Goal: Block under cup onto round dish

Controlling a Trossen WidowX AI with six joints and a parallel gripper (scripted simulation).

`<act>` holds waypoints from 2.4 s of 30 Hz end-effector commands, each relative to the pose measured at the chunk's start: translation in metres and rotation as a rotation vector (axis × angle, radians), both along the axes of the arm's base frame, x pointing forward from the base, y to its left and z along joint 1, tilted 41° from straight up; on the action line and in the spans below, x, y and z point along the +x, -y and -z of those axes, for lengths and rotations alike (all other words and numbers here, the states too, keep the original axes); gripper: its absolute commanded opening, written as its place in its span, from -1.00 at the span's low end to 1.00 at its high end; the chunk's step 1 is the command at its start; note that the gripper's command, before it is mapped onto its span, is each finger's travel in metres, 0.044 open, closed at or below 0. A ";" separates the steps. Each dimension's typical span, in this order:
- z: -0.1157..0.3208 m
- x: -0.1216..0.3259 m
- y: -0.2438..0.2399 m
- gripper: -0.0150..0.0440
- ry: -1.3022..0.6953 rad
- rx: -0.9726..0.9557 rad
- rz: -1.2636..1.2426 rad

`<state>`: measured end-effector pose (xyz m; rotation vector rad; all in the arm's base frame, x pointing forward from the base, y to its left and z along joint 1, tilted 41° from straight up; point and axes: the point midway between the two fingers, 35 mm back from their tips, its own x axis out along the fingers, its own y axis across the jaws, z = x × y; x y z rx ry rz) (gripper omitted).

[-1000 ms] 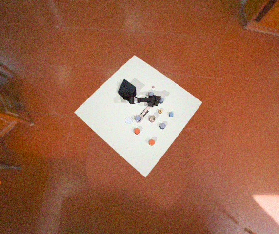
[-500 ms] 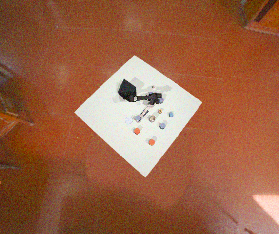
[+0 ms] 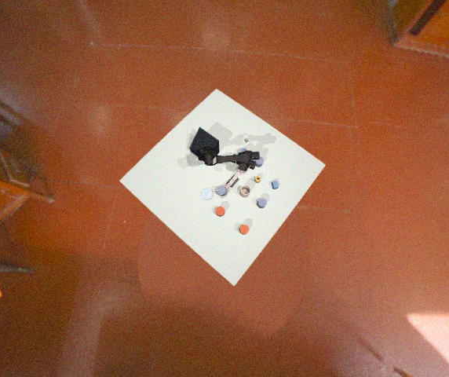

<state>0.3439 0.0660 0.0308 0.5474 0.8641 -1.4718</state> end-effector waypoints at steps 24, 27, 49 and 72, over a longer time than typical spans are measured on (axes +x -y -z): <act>-0.100 -0.042 0.183 -0.49 0.058 0.060 -0.060; -0.108 -0.054 0.200 -0.49 0.059 0.048 -0.068; -0.138 -0.165 0.283 -0.49 0.005 -0.045 0.007; -0.098 -0.171 0.319 -0.49 0.004 -0.048 0.007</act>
